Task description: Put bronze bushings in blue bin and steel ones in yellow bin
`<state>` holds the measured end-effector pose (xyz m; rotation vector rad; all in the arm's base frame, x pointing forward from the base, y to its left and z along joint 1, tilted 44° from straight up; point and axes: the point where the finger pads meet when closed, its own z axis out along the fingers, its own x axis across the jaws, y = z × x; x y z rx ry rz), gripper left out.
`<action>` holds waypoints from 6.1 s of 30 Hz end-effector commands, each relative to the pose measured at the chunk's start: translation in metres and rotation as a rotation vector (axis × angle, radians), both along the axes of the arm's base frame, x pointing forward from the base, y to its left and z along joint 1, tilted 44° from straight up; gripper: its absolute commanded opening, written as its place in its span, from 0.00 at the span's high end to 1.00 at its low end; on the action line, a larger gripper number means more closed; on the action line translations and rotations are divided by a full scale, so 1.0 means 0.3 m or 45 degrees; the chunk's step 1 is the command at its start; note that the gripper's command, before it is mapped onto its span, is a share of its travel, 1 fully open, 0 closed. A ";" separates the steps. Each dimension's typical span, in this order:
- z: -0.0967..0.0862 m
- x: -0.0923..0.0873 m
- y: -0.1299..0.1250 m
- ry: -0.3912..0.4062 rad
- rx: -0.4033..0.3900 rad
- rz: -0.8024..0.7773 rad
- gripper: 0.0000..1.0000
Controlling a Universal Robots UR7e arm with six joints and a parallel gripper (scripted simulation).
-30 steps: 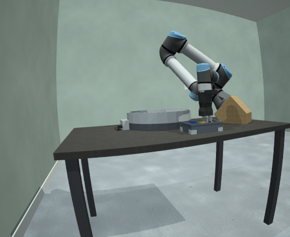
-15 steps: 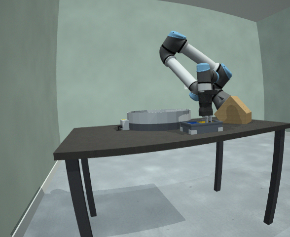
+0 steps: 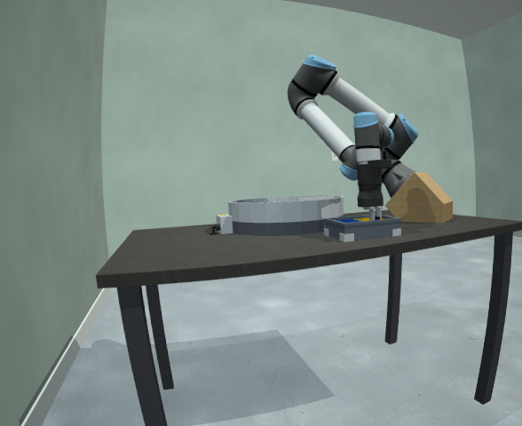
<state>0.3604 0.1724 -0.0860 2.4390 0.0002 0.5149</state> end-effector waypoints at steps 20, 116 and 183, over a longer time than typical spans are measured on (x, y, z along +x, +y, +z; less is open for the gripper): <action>0.016 -0.007 0.013 -0.001 0.001 0.001 0.58; 0.347 -0.174 0.285 -0.001 0.001 0.001 0.58; 0.345 -0.174 0.284 -0.001 0.002 0.002 0.58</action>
